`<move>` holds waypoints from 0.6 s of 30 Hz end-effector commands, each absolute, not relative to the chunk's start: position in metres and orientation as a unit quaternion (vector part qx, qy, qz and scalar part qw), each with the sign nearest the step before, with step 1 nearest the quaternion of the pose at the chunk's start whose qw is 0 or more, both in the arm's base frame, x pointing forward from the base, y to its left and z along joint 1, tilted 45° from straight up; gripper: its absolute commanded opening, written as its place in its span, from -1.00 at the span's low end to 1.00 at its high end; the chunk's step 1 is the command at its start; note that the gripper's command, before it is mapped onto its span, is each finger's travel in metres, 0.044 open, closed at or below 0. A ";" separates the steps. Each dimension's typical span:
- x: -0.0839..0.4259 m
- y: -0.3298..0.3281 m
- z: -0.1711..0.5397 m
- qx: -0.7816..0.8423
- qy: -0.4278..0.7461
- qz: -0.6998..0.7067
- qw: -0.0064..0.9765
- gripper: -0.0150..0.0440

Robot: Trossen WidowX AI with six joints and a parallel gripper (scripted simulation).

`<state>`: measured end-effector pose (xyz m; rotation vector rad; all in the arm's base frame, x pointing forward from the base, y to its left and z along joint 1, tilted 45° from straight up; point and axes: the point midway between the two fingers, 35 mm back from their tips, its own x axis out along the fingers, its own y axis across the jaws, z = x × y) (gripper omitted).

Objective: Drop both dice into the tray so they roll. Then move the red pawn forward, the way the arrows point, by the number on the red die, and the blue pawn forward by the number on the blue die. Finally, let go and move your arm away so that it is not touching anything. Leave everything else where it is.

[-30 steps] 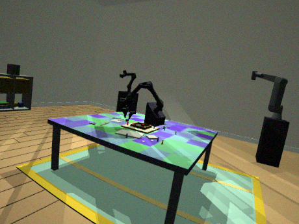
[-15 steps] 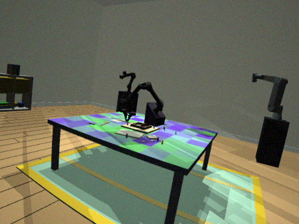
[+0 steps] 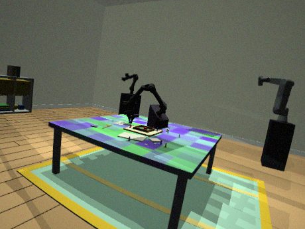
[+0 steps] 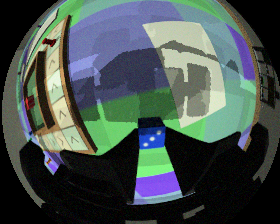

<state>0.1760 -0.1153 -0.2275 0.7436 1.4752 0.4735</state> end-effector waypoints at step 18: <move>0.170 -0.189 -0.143 0.329 0.654 0.189 0.655 -0.49</move>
